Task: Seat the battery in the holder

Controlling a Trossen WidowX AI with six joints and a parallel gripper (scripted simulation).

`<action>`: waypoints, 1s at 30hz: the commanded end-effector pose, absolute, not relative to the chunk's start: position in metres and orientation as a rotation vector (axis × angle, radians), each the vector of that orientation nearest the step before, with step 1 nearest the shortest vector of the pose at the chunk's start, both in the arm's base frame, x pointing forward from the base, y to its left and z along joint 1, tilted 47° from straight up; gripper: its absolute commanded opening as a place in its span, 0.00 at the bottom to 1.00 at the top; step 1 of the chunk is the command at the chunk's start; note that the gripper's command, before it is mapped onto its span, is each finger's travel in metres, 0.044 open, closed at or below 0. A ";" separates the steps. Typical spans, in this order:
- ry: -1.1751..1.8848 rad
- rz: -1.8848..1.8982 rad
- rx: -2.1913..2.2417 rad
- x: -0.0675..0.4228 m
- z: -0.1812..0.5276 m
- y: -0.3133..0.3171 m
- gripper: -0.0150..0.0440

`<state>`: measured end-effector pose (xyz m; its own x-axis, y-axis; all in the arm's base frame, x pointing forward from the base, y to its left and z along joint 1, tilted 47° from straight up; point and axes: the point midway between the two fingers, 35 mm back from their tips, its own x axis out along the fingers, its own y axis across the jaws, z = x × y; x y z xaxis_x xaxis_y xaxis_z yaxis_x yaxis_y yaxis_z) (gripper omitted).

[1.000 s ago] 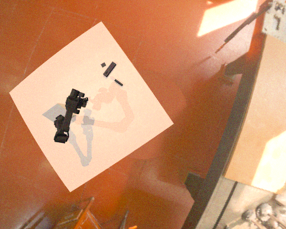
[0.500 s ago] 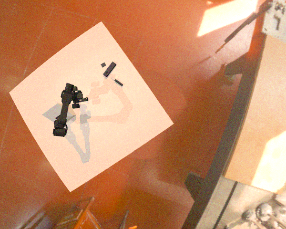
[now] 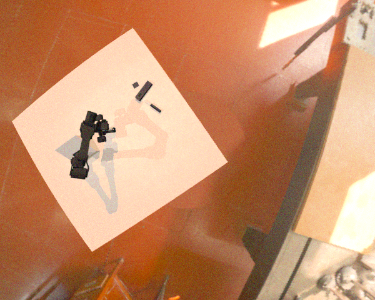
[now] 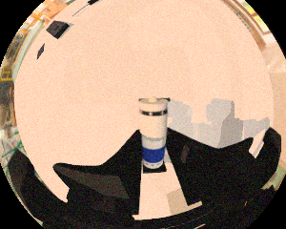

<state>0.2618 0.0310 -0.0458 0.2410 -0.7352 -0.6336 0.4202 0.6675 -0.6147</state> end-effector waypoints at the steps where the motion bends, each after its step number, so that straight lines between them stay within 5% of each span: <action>1: 1.026 -0.805 -0.363 0.261 -0.046 0.025 0.38; 30: 0.846 -0.731 -0.442 0.255 -0.060 0.018 0.38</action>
